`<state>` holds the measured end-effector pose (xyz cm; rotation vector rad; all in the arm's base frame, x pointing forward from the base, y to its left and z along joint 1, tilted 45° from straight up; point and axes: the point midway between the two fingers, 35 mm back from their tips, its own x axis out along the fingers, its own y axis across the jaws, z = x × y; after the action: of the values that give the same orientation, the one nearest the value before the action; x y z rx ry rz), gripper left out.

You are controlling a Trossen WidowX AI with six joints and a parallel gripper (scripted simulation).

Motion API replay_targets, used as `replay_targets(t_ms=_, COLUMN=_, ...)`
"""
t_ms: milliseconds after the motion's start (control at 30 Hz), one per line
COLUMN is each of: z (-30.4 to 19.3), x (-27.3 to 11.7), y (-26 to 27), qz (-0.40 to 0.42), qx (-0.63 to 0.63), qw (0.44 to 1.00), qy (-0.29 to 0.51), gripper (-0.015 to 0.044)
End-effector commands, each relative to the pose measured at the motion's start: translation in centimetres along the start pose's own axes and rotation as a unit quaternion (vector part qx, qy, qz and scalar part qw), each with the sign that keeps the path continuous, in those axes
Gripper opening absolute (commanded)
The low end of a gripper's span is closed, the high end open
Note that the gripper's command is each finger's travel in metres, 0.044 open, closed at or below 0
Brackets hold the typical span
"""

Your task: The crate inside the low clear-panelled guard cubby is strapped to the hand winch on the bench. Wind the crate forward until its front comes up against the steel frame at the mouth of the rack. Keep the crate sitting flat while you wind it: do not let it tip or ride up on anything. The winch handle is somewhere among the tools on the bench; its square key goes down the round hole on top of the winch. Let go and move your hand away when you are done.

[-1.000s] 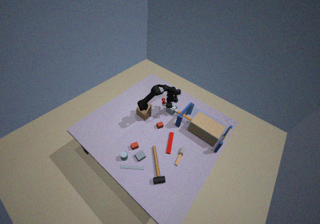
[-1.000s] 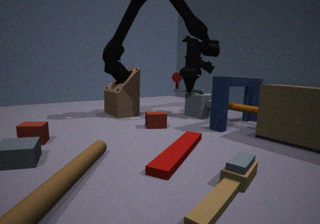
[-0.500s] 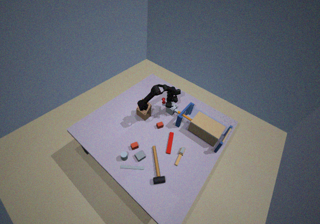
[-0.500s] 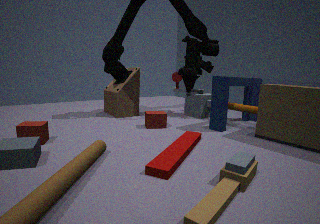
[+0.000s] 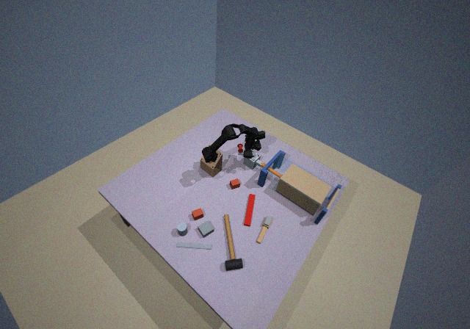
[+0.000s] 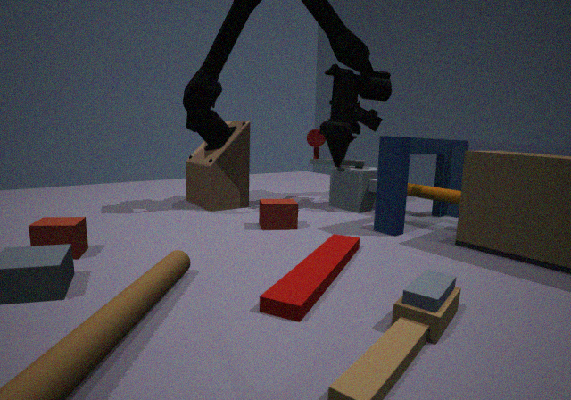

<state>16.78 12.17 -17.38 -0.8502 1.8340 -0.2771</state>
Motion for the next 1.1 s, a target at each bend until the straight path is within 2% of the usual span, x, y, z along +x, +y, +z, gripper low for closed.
replay_targets(t_ms=0, z=0.03, x=0.39, y=-0.19, qz=-0.001, qx=-0.010, qw=1.000, qy=0.002, gripper=0.0000)
replay_targets(t_ms=433, z=0.04, x=0.38, y=-0.37, qz=-0.003, qx=-0.033, qw=0.999, qy=0.003, gripper=0.0000)
replay_targets(t_ms=1067, z=0.03, x=0.39, y=0.02, qz=0.000, qx=0.011, qw=1.000, qy=0.001, gripper=0.0000)
